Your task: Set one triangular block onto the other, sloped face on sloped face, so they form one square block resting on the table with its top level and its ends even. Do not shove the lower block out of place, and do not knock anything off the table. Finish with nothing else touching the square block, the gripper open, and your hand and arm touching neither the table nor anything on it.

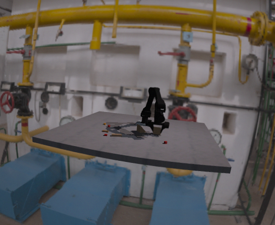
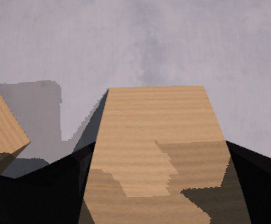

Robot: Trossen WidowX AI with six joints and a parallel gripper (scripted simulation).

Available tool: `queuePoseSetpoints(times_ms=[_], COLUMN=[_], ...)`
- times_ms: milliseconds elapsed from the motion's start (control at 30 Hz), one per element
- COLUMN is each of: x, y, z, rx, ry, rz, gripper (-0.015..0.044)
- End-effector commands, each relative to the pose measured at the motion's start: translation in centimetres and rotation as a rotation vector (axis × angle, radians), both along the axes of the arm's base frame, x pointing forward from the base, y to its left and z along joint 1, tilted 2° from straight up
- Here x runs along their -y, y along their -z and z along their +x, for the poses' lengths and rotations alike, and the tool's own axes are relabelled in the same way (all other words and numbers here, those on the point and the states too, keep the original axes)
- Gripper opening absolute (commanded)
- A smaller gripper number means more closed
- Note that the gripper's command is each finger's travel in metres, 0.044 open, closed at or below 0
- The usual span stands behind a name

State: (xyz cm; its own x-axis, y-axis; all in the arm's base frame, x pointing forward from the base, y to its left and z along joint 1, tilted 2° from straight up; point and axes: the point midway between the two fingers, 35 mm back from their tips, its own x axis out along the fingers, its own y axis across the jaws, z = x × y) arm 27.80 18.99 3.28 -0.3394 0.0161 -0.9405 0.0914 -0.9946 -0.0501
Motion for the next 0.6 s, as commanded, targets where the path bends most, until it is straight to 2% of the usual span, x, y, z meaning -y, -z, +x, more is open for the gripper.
queuePoseSetpoints(times_ms=[0,567], x=[0.0,0.3], y=[-0.1,-1.5], z=[-0.1,-2.5], rx=[0.027,0.463], ry=[0.001,0.023], rz=[0.001,0.039], gripper=[0.0000,0.0000])
